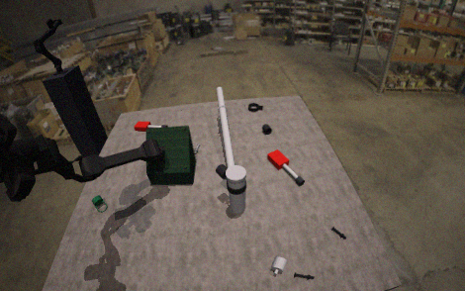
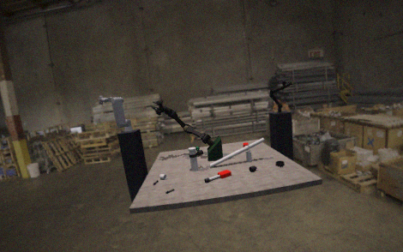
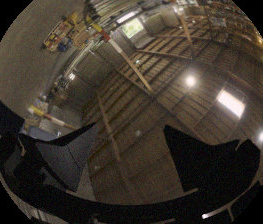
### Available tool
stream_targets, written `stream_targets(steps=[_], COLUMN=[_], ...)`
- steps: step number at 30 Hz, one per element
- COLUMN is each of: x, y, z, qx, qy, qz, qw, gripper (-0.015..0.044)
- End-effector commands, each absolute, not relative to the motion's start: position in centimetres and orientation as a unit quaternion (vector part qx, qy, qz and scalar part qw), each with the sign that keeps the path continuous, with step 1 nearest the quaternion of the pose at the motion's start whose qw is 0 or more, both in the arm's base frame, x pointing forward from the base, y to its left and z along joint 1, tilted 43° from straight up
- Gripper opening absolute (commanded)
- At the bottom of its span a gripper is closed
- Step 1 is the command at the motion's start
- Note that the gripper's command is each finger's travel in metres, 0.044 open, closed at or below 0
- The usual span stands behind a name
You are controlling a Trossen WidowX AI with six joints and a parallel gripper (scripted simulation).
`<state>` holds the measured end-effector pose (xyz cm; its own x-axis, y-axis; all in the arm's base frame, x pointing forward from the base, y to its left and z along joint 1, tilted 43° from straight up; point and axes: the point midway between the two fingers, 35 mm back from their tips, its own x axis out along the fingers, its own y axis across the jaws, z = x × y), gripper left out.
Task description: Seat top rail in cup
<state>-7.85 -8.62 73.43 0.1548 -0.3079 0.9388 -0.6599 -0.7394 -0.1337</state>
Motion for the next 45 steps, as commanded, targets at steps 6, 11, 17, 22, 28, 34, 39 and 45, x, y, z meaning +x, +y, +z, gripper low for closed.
stream_targets(steps=[6,11,17,22,28,34,39,45], x=[-3.3,4.1,12.7,18.7,26.2,30.3,33.0,36.0], y=[-7.3,-4.7,-1.3,1.3,5.1,8.1,10.6,13.5], z=[73.2,72.0,69.1,66.0,59.9,54.7,49.8,41.8], qx=[0.77,0.799,0.802,0.789,0.747,0.691,0.627,0.507], qy=[-0.319,-0.303,-0.282,-0.251,-0.181,-0.12,-0.062,0.033], qz=[0.515,0.432,0.327,0.25,0.145,0.078,0.029,-0.037], qw=[0.202,0.288,0.412,0.501,0.624,0.709,0.776,0.86], gripper=[0.044,0.044,0.044,0.044,0.044,0.044,0.044,0.044])
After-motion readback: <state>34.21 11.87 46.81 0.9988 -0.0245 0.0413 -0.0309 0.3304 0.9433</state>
